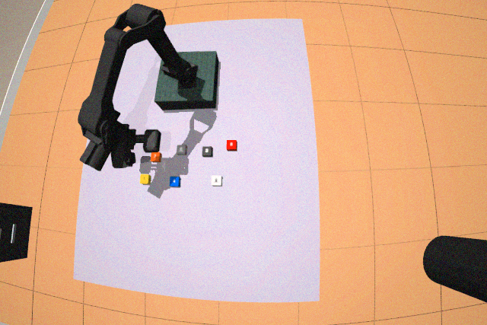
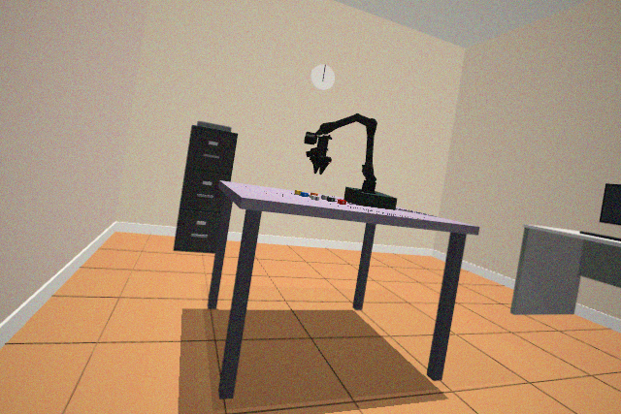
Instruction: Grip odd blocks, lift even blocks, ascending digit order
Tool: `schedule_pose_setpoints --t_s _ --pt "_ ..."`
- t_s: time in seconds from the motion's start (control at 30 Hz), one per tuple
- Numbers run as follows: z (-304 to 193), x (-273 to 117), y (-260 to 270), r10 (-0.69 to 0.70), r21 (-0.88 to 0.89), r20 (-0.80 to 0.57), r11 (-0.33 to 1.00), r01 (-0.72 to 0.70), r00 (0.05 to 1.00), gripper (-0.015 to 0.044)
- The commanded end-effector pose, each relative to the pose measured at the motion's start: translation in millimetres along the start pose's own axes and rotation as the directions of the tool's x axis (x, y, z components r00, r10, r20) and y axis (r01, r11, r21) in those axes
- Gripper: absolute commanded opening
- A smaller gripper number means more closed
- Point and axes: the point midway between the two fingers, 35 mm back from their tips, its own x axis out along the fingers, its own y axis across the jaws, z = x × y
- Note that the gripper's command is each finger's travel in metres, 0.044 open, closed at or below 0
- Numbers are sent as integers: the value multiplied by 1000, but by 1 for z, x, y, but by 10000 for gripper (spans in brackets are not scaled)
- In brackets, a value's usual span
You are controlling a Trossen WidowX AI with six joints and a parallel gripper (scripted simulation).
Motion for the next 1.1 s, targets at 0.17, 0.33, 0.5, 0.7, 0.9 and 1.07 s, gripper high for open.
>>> schedule_pose_setpoints --t_s 0.17,0.33,0.5,0.7,0.9,1.07 --pt "-1 1 1 10 -6 -2 1000 -10 1000 400" --pt "-1 1 3 10 -6 -1 1000 -10 1000 400" --pt "-6 -1 66 15 -6 -2 1000 -15 1000 400" --pt "-16 0 98 19 -6 -2 1000 -19 1000 400" --pt "-16 0 98 19 -6 -2 1000 -19 1000 400" --pt "-16 0 98 19 -6 -2 1000 -19 1000 400"
